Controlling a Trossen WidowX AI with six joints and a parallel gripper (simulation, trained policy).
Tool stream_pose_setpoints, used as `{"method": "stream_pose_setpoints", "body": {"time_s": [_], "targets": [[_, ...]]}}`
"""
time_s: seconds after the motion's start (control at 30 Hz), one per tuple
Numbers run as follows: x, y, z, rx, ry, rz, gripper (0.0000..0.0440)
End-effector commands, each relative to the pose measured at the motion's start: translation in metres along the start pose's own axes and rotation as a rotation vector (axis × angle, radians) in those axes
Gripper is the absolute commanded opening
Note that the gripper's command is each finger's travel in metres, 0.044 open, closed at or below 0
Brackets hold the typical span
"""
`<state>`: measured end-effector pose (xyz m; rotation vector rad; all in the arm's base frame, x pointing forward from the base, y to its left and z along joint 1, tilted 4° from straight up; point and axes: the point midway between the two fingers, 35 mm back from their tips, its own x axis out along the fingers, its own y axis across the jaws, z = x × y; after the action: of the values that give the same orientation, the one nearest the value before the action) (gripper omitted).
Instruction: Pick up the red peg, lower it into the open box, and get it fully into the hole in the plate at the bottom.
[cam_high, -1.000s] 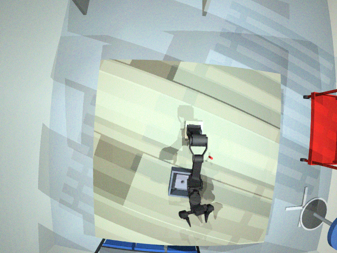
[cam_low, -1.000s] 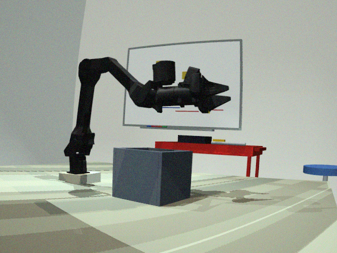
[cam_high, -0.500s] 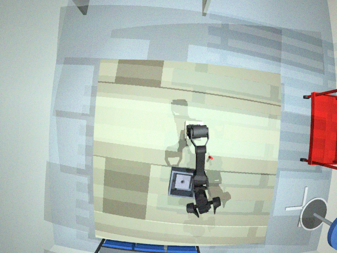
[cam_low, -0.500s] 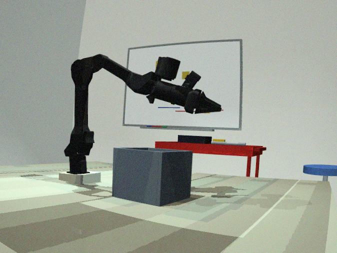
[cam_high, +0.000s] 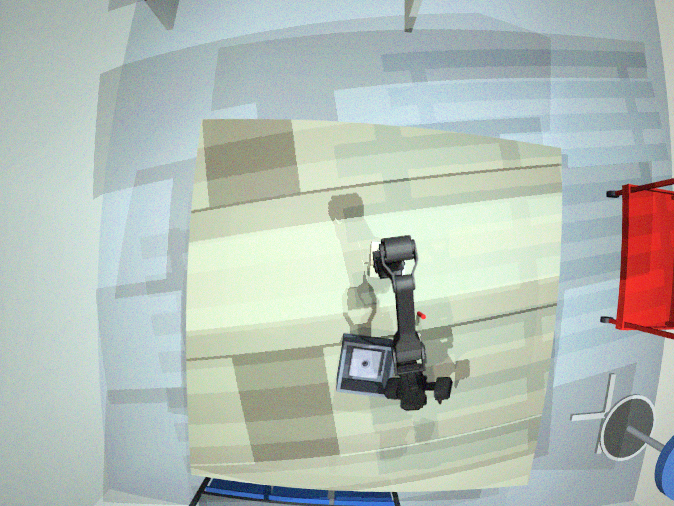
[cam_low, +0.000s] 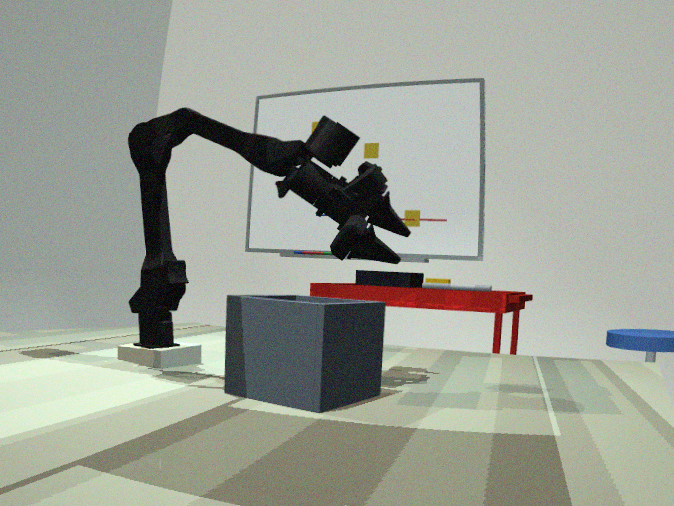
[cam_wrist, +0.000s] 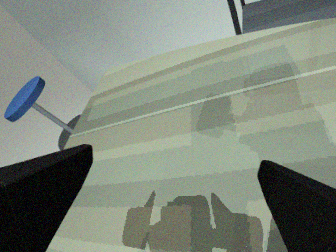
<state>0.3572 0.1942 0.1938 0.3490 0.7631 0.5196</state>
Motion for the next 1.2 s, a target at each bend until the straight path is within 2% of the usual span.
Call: {"method": "stream_pose_setpoints", "body": {"time_s": [0.0,0.6,1.17], "targets": [[-0.004,-0.001,-0.021,0.084,0.078,-0.015,0.044],[-0.045,0.001,-0.111,0.583,0.404,-0.205,0.044],[-0.093,0.001,-0.185,1.009,0.591,-0.566,0.044]]}}
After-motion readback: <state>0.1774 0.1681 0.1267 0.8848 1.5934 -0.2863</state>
